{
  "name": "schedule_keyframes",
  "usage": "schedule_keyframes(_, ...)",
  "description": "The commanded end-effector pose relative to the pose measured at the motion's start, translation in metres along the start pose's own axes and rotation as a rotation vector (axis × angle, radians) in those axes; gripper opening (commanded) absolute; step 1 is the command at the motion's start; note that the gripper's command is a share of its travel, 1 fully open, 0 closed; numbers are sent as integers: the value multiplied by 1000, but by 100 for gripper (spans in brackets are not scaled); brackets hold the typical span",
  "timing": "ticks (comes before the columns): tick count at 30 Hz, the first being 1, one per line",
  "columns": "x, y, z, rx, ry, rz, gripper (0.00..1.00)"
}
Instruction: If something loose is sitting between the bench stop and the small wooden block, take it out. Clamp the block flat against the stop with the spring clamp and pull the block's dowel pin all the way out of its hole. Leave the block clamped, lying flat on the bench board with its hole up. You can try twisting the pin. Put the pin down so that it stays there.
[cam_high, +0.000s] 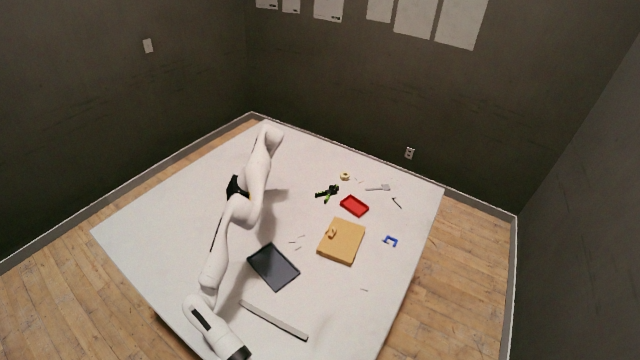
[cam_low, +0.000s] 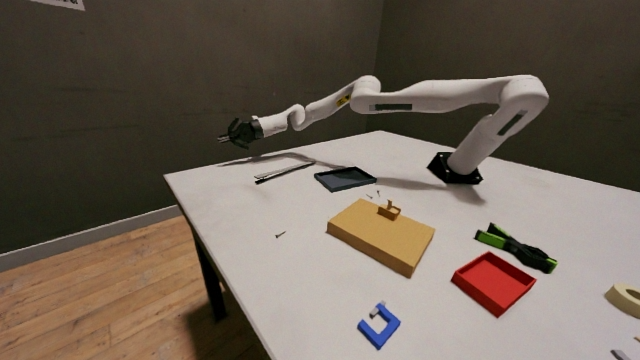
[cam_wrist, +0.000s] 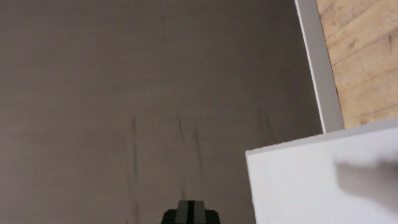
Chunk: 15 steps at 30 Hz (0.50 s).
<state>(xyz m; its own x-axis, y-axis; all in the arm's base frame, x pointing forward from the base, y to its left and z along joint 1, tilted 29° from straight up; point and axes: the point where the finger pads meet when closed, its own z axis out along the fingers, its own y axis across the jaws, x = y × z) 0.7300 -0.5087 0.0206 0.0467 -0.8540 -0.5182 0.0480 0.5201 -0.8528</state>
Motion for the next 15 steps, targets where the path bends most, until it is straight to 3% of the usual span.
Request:
schedule_keyframes(1, -4, -1, 2, -8, -7, 4, 10)
schedule_keyframes(15, -17, -2, 10, -31, -24, 24, 10)
